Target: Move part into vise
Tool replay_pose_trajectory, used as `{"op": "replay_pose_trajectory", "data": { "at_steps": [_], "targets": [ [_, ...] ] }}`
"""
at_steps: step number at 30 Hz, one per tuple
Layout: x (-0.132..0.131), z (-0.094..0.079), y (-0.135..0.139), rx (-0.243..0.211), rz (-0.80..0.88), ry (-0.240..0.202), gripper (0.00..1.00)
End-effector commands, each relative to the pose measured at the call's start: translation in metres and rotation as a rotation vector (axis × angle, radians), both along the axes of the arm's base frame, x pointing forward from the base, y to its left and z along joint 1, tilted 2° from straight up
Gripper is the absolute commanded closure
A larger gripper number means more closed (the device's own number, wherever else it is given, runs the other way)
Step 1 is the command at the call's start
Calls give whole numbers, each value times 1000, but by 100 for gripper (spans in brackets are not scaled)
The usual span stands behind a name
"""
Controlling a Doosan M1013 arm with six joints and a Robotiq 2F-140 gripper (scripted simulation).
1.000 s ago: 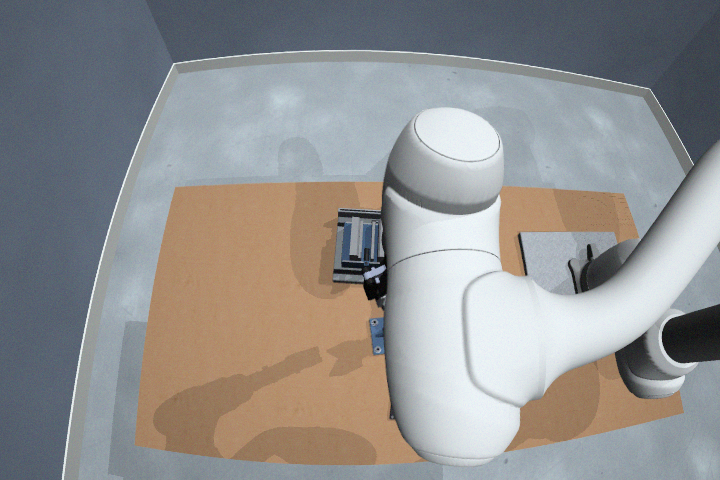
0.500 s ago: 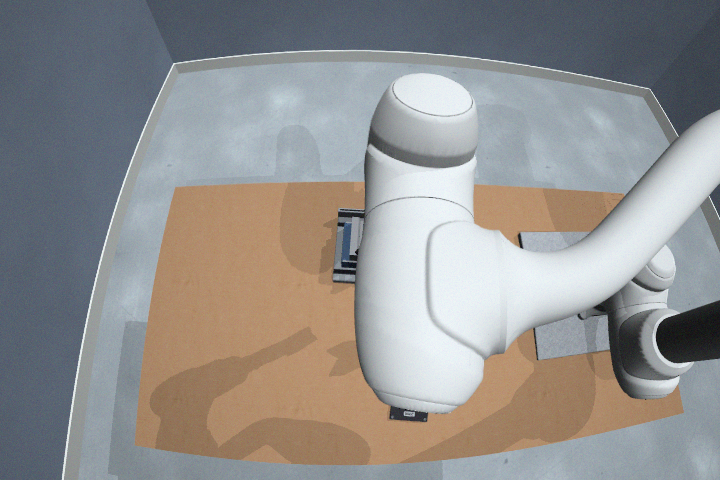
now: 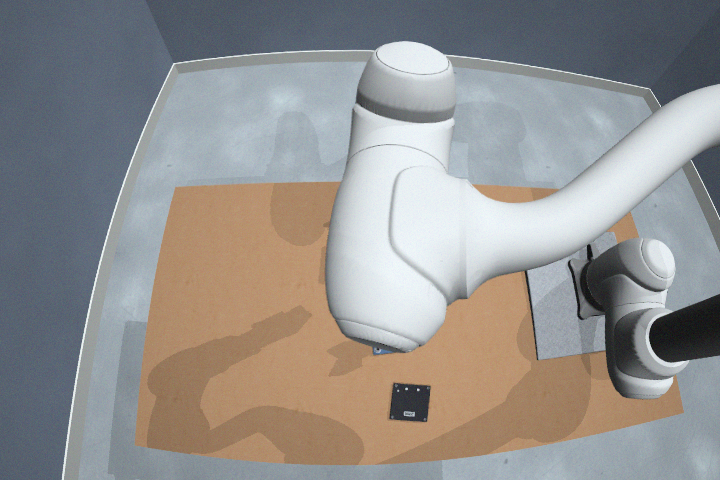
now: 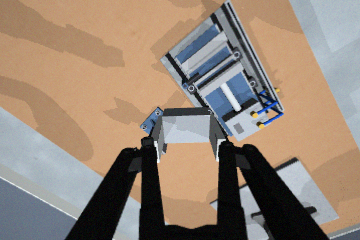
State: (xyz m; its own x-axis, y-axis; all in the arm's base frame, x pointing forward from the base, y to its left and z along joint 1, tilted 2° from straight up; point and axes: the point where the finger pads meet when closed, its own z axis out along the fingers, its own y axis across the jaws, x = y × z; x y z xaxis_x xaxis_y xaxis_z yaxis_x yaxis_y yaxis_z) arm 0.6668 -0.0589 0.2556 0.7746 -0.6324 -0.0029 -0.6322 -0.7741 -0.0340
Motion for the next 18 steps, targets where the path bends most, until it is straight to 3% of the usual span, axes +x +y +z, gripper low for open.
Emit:
{"op": "replay_pose_trajectory", "data": {
  "at_steps": [1, 18],
  "targets": [
    [1, 0, -8, 2, 52, -2, 100],
    [8, -2, -62, -4, 357, -11, 100]
  ]
}}
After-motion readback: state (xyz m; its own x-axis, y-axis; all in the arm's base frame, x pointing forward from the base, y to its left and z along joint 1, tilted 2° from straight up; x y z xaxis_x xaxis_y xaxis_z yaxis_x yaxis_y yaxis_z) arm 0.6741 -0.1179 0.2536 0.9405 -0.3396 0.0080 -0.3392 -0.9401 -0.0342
